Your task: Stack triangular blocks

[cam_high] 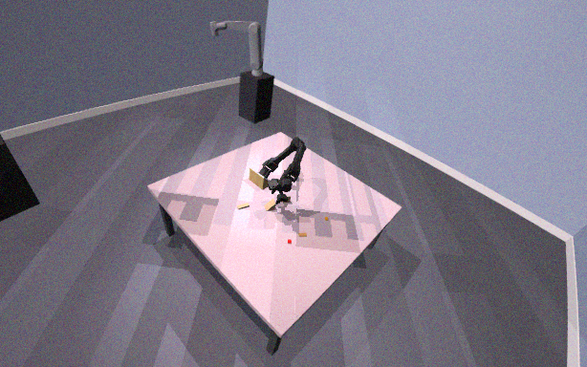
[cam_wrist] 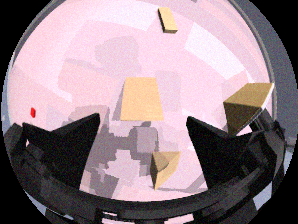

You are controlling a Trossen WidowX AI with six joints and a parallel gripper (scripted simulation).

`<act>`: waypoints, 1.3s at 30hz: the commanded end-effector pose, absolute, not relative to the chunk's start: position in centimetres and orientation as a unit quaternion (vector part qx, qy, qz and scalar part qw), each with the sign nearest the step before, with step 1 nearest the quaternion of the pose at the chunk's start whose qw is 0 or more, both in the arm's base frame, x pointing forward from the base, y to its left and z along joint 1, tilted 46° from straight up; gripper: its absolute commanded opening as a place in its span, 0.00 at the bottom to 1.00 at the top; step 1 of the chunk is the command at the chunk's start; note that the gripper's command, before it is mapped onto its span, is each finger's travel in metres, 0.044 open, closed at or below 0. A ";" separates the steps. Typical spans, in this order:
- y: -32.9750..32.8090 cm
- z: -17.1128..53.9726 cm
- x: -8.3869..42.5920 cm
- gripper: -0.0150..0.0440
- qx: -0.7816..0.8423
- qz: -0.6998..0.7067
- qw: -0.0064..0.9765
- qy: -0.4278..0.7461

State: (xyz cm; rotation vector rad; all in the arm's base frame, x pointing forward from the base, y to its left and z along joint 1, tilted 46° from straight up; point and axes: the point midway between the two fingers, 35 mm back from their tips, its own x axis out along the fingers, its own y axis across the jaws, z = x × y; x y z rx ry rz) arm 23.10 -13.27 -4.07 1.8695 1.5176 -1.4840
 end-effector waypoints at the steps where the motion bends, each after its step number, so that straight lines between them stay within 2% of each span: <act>1: -11.9 -0.9 24.7 1.00 0.598 -0.583 0.227 0.501; 11: -11.6 -0.4 25.0 1.00 0.589 -0.595 0.241 0.492; 39: -10.4 -4.8 24.5 1.00 0.589 -0.595 0.241 0.492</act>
